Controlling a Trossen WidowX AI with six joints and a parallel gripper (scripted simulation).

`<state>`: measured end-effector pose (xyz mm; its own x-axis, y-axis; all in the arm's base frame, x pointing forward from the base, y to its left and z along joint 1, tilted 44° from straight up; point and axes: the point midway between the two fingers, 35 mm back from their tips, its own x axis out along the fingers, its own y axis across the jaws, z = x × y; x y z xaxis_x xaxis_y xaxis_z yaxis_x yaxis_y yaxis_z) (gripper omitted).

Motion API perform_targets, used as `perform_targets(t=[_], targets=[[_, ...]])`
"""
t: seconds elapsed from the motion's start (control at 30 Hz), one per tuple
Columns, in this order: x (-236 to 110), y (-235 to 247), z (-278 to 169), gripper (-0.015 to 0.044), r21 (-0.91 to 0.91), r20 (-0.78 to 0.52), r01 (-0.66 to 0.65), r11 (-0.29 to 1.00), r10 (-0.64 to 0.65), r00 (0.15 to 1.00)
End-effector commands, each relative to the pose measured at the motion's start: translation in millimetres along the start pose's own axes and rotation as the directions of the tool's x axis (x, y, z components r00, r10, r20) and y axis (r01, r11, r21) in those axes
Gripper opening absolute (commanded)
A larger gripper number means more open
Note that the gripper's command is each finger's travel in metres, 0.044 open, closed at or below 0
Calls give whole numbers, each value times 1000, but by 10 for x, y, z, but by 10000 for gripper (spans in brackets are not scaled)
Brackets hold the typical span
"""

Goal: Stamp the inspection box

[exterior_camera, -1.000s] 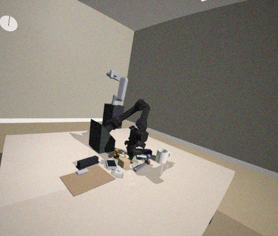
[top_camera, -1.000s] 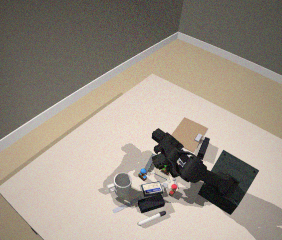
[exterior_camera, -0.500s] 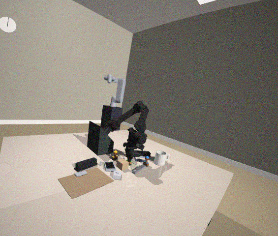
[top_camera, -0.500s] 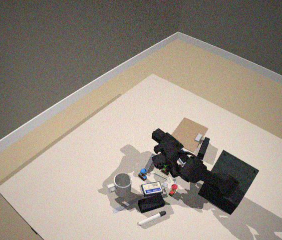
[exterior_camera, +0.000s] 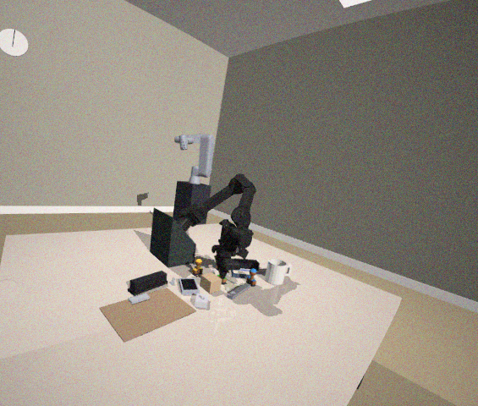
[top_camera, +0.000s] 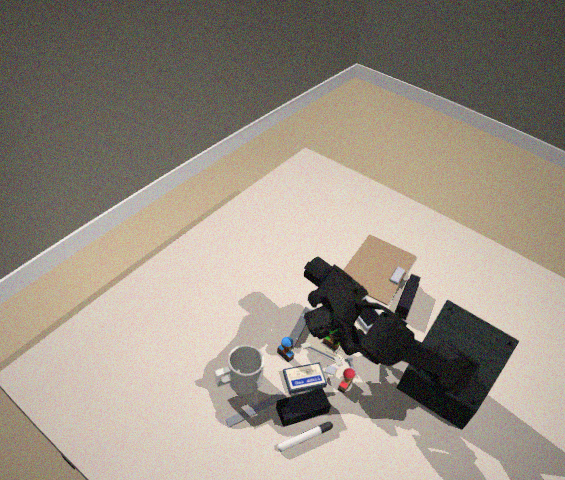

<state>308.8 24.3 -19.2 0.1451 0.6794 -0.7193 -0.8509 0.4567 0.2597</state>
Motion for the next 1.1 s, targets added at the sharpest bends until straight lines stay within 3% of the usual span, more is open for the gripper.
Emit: perform_targets(t=[0.0, 1.07], targets=[[-4, 3, 4, 0, -1, 1, -4, 1000, 4, 1000], [-297, -18, 2, 0, -1, -2, -2, 1000, 2, 1000]])
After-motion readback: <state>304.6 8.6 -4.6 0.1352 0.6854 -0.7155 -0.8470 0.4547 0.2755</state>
